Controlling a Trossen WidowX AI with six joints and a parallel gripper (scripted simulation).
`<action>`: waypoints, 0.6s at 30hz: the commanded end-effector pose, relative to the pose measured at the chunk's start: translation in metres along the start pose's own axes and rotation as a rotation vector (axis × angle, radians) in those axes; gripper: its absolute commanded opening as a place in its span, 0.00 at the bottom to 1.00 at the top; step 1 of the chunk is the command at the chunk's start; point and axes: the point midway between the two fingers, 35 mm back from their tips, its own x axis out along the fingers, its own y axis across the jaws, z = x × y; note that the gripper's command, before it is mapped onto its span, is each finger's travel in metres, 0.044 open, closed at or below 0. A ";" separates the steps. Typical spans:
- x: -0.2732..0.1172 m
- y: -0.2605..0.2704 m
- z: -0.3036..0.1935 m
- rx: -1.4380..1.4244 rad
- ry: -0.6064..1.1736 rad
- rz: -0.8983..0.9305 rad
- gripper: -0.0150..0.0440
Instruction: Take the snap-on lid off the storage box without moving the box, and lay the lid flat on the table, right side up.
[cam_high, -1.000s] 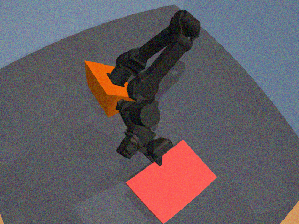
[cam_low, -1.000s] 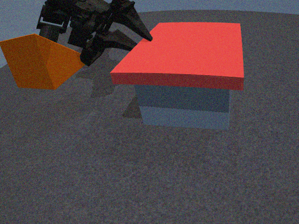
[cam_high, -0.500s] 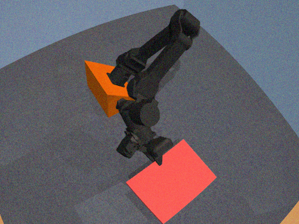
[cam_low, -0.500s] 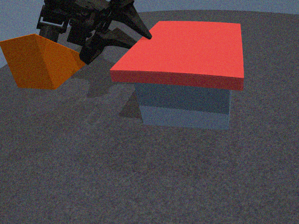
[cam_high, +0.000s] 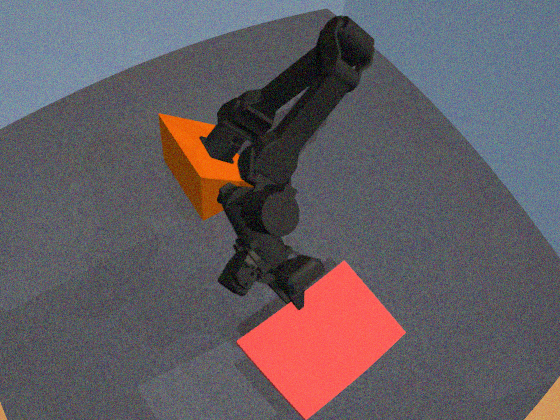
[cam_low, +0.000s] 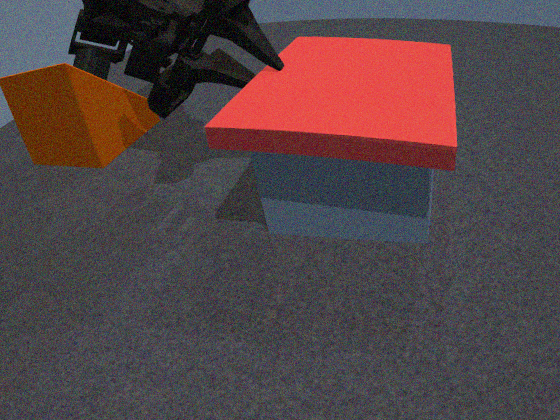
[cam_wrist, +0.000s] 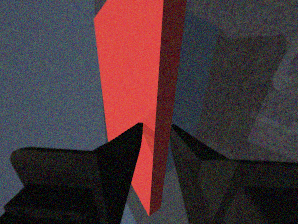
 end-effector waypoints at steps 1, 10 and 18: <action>-0.004 0.005 0.000 -0.006 0.000 0.012 0.25; -0.004 0.004 0.000 -0.003 0.000 0.009 0.25; -0.002 0.003 0.000 -0.001 0.000 0.006 0.25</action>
